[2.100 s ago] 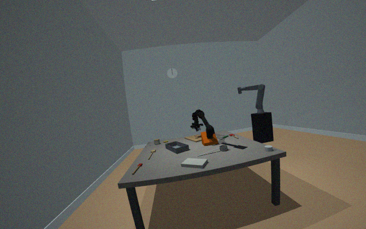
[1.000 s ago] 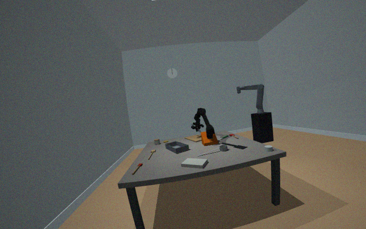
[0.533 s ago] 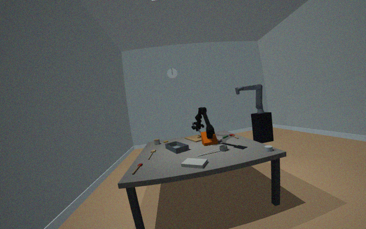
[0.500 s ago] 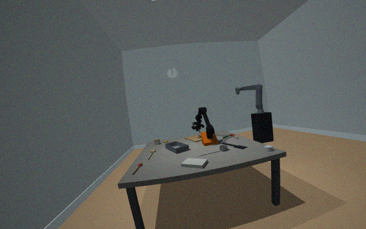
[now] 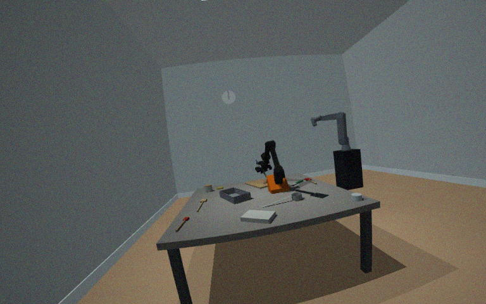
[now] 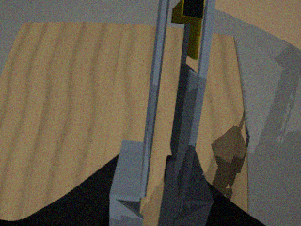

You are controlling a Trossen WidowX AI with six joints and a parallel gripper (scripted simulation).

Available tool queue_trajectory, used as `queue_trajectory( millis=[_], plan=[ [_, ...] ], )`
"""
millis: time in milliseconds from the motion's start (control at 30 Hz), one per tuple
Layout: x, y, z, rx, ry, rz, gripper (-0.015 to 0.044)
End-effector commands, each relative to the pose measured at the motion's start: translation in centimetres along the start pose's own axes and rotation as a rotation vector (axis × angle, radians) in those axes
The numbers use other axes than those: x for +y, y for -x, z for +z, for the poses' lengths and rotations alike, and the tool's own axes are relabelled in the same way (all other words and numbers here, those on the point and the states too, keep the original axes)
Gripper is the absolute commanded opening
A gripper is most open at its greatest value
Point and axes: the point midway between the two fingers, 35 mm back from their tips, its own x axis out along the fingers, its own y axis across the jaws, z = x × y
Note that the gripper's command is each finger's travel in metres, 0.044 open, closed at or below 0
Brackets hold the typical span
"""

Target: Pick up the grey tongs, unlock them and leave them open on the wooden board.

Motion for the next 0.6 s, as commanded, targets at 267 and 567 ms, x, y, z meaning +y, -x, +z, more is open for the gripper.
queue_trajectory(
  millis=[267, 567],
  plan=[
    [0.5, 2.3, -0.2, -0.161, 0.007, 0.003, -0.0150],
    [0.6, 2.9, -0.5, -0.202, 0.010, 0.003, -0.0150]
  ],
)
